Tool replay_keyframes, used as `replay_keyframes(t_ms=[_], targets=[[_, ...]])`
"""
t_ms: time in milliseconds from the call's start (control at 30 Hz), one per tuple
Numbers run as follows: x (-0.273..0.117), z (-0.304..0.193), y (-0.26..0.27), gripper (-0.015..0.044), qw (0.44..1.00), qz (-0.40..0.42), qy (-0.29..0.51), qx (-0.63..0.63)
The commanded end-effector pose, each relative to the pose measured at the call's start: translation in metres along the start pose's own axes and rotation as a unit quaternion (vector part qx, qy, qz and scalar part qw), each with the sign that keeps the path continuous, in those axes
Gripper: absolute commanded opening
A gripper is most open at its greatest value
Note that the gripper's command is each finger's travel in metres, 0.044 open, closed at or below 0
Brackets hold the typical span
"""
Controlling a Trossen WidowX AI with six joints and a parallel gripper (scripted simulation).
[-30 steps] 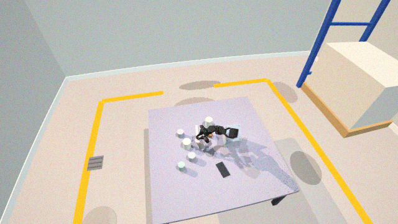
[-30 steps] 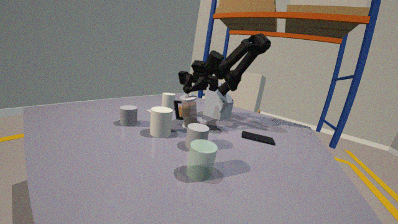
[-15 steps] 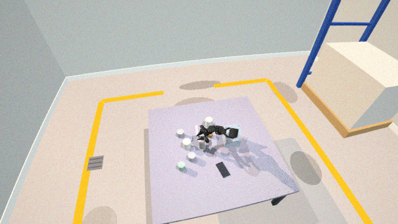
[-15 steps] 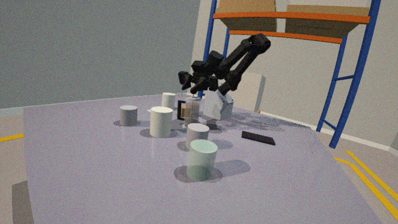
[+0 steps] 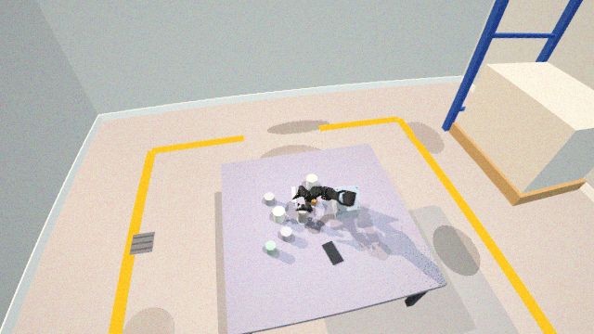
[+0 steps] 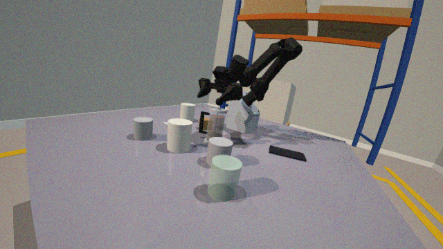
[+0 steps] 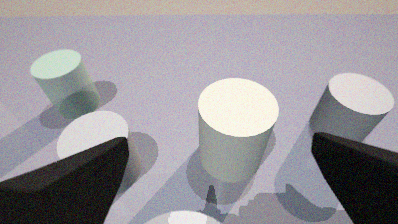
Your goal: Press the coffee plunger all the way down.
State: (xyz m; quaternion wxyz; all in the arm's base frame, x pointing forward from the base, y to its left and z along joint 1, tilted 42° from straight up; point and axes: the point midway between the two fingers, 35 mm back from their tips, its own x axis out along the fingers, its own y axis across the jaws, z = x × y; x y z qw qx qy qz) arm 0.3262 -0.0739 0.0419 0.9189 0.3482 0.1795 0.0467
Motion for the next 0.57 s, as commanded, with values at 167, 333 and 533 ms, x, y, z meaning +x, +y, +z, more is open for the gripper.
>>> replay_keyframes(t_ms=[167, 333, 533], targets=[[-0.051, 0.034, 0.008, 0.0440, 1.000, 0.003, 0.004, -0.005], [-0.076, 0.041, 0.017, 0.0440, 1.000, 0.008, 0.003, 0.000], [-0.077, 0.040, 0.017, 0.0440, 1.000, 0.008, 0.003, 0.000]])
